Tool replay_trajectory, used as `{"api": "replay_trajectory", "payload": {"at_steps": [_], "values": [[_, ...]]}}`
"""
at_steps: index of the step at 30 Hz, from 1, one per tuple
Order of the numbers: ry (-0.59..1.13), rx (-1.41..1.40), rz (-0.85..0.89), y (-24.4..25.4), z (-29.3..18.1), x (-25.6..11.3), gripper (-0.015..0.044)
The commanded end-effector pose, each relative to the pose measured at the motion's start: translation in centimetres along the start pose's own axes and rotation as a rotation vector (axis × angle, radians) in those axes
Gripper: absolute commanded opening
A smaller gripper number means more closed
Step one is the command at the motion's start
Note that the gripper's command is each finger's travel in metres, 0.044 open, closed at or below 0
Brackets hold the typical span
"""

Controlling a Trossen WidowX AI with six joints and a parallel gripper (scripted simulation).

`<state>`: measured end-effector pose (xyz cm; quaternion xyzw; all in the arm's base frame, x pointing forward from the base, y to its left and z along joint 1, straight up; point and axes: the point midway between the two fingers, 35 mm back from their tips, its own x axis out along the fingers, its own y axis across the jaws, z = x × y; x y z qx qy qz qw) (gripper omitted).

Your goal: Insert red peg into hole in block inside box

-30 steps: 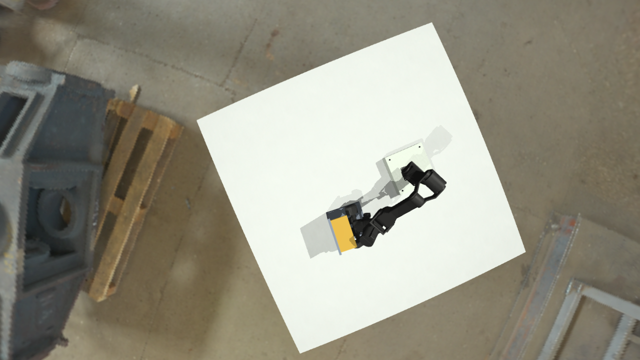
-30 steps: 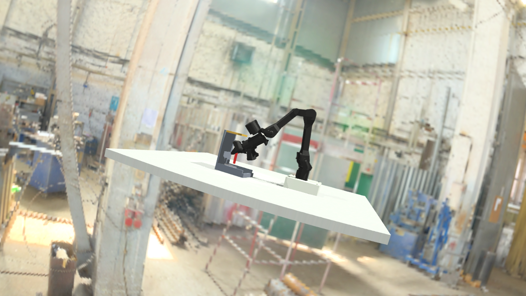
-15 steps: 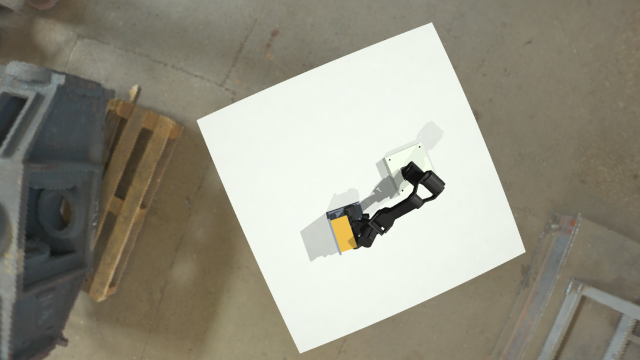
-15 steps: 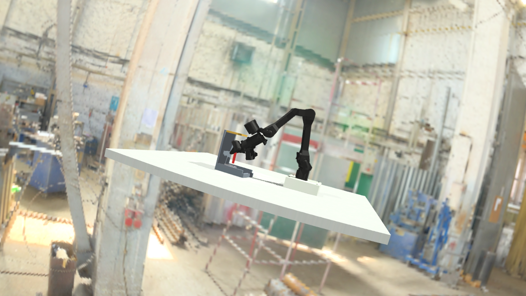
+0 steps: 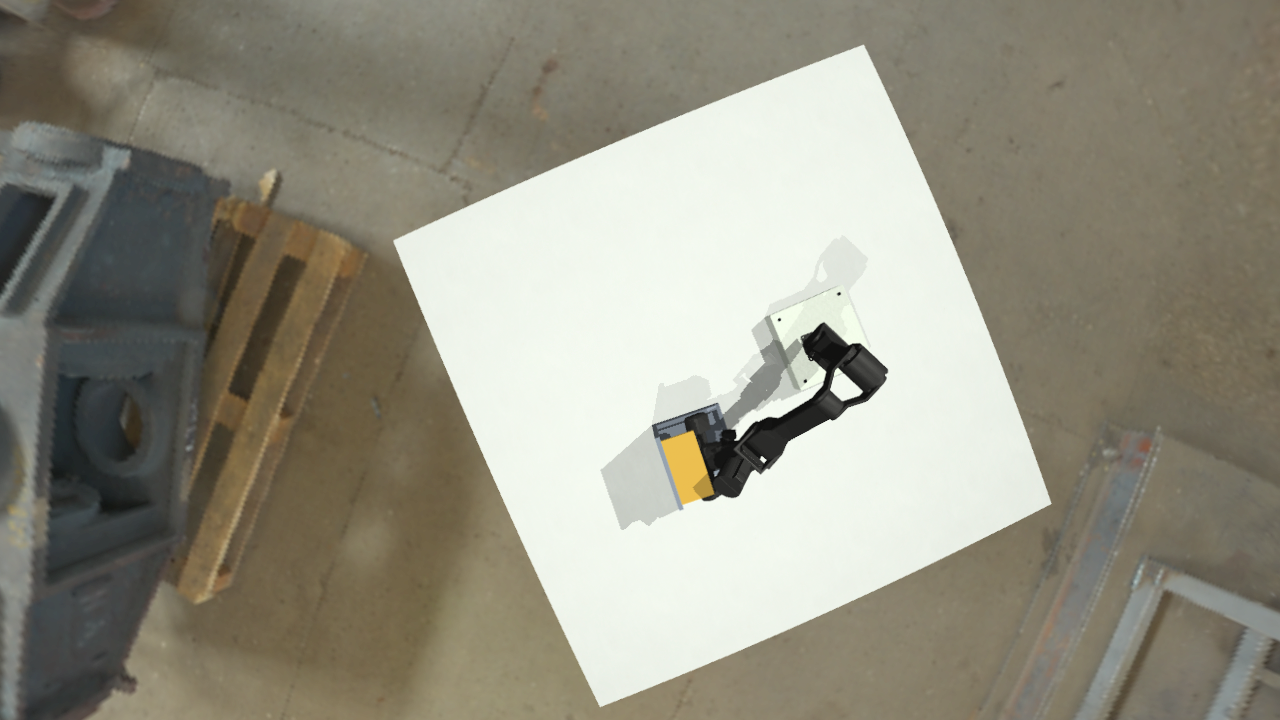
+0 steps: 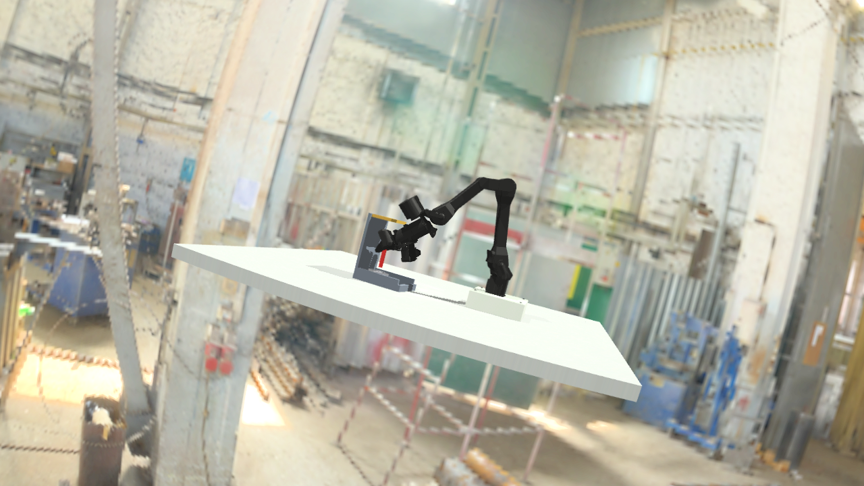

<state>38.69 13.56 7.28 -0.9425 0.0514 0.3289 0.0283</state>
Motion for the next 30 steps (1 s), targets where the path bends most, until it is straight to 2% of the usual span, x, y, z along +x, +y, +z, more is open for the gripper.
{"api": "replay_trajectory", "payload": {"at_steps": [1, 30], "values": [[-0.004, -0.006, -0.002, -0.3, 0.0, 0.3, 0.0000], [-0.005, -0.006, -0.002, 0.0, 2.2, 1.8, 0.0000]]}}
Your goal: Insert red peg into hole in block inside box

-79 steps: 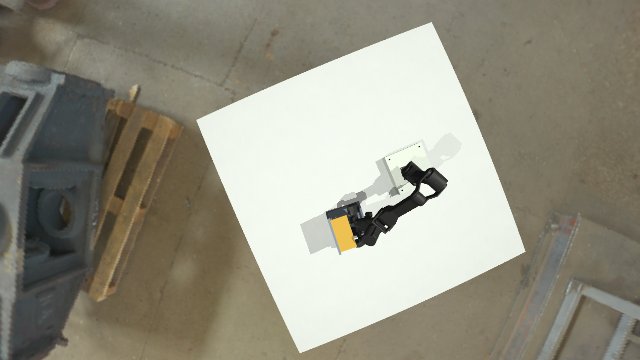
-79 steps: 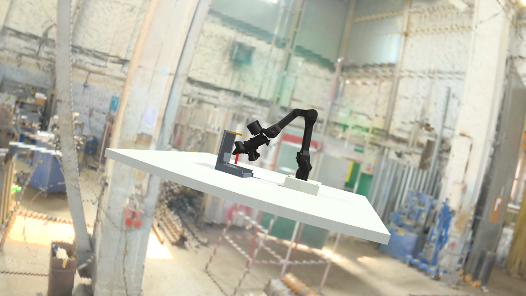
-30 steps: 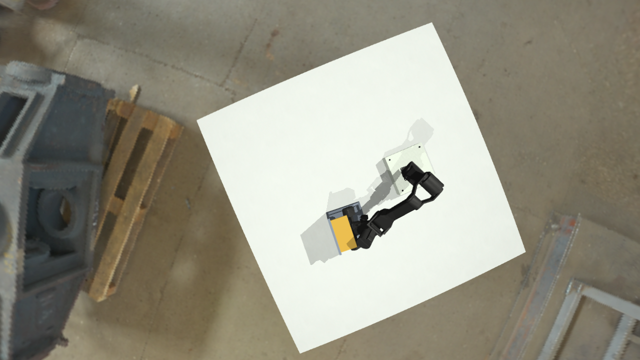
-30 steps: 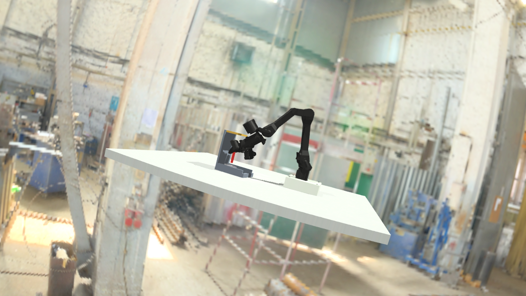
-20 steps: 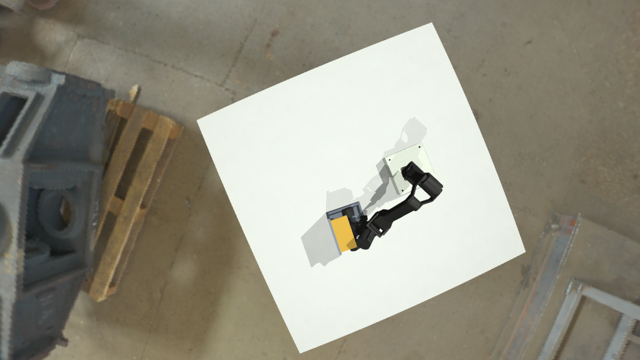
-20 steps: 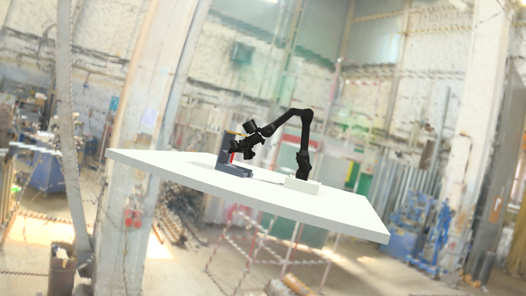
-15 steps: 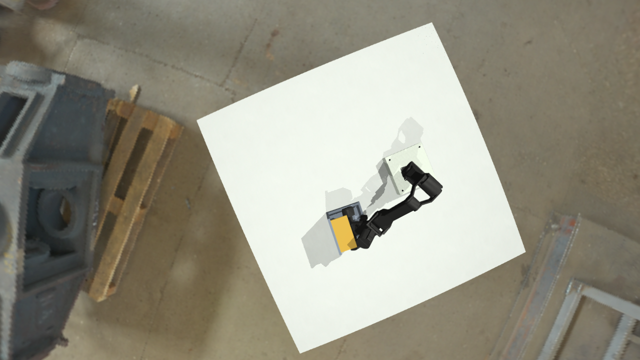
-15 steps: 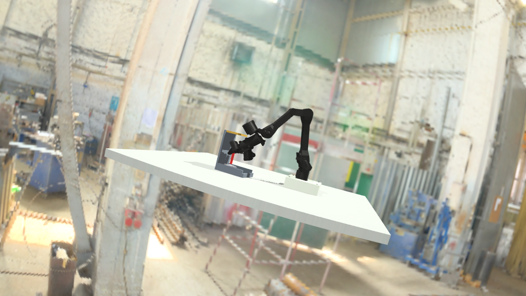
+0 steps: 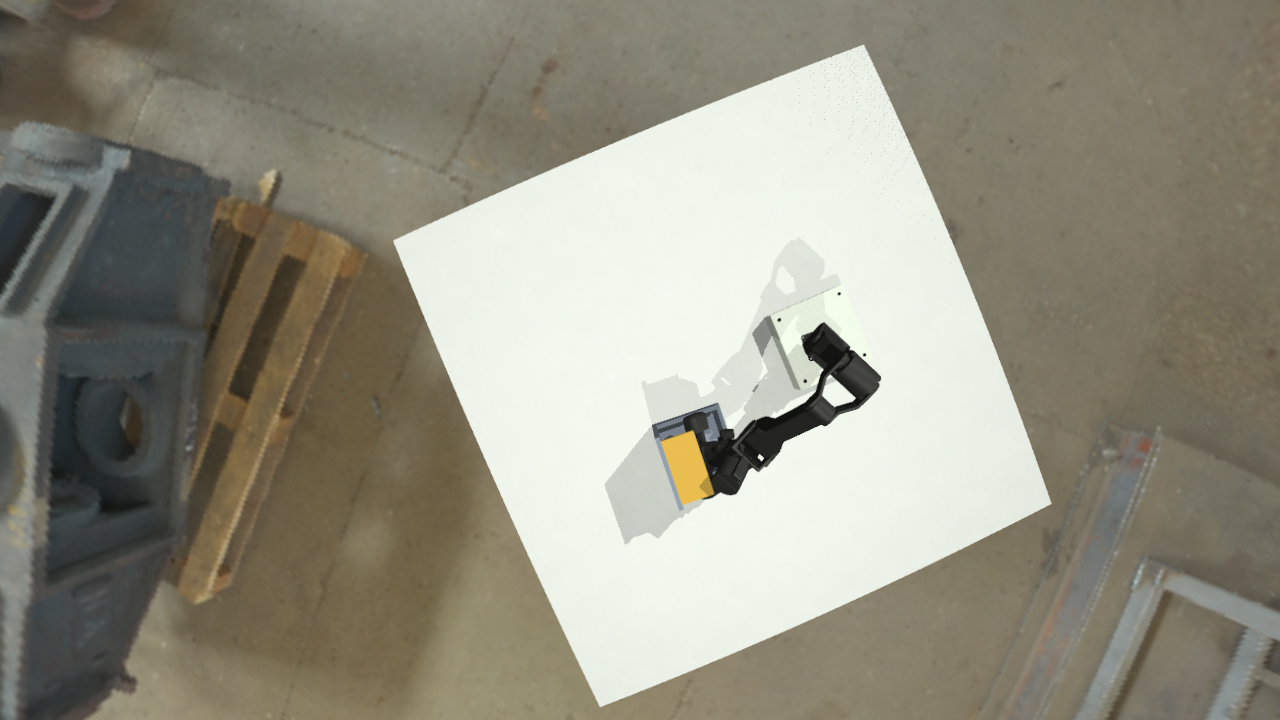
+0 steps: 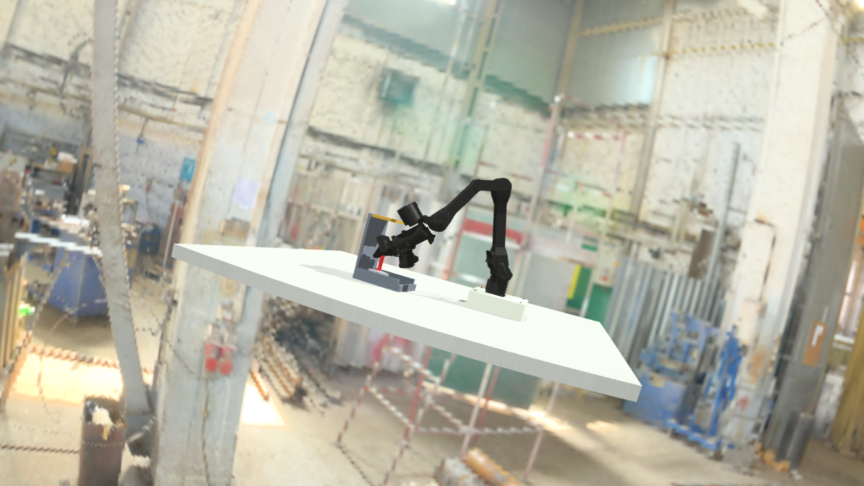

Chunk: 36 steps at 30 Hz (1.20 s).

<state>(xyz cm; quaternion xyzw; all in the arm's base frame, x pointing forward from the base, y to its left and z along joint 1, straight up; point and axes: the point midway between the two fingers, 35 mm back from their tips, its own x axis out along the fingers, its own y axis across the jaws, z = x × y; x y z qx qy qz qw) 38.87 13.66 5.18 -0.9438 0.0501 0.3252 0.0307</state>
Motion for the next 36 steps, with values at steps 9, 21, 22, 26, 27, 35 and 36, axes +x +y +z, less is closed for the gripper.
{"api": "replay_trajectory", "payload": {"at_steps": [9, 21, 22, 26, 27, 35, 36], "values": [[-0.012, -0.010, 0.003, 0.07, 1.06, 0.71, 0.0000], [-0.012, -0.010, 0.003, 0.07, 1.18, 0.81, 0.0000], [-0.012, -0.010, 0.003, 0.07, 1.18, 0.81, 0.0000], [-0.012, -0.010, 0.003, 0.07, 1.20, 0.83, 0.0000], [-0.012, -0.010, 0.003, 0.07, 1.21, 0.83, 0.0000], [-0.012, -0.010, 0.003, 0.07, 1.24, 0.86, 0.0000], [-0.012, -0.010, 0.003, 0.07, 1.24, 0.86, 0.0000]]}}
